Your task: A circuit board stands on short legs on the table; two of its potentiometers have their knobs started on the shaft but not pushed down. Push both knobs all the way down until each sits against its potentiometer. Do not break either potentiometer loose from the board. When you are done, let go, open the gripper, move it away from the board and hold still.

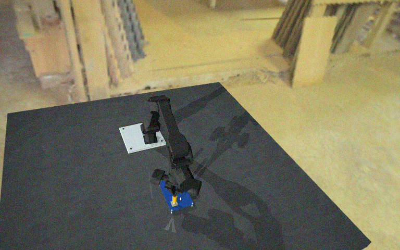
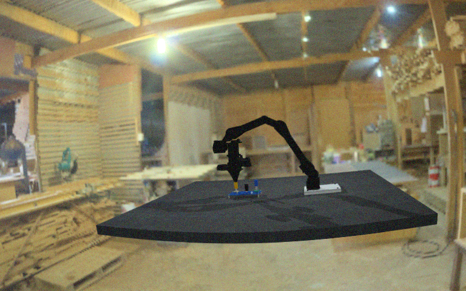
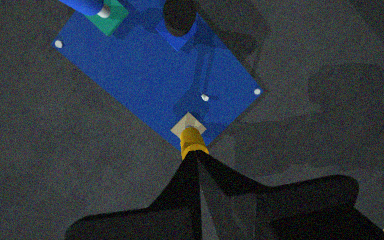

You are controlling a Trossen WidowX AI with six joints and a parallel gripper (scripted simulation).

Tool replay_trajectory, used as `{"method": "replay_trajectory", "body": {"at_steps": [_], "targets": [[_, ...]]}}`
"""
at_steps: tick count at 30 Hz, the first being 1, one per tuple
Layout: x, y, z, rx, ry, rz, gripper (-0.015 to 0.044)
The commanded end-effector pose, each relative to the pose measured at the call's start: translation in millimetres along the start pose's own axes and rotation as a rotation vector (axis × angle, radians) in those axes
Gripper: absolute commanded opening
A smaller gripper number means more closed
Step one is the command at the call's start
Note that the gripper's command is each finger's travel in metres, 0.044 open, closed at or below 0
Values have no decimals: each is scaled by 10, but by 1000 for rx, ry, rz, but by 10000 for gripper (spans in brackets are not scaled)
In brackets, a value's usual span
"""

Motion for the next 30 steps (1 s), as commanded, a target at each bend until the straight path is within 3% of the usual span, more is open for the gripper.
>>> {"method": "replay_trajectory", "body": {"at_steps": [1, 30], "targets": [[-3, -5, 33, 1, -3, -4, 0], [-3, -5, 88, 1, -3, -4, 0]]}}
Point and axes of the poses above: the point midway between the two fingers, 35 mm back from their tips, its own z axis out along the fingers, its own x axis across the jaws, y = z × x, the point moved 7 cm from there along -z, back along the fingers, and after that the axes turned 6 degrees about -z, right-handed, at the moved point
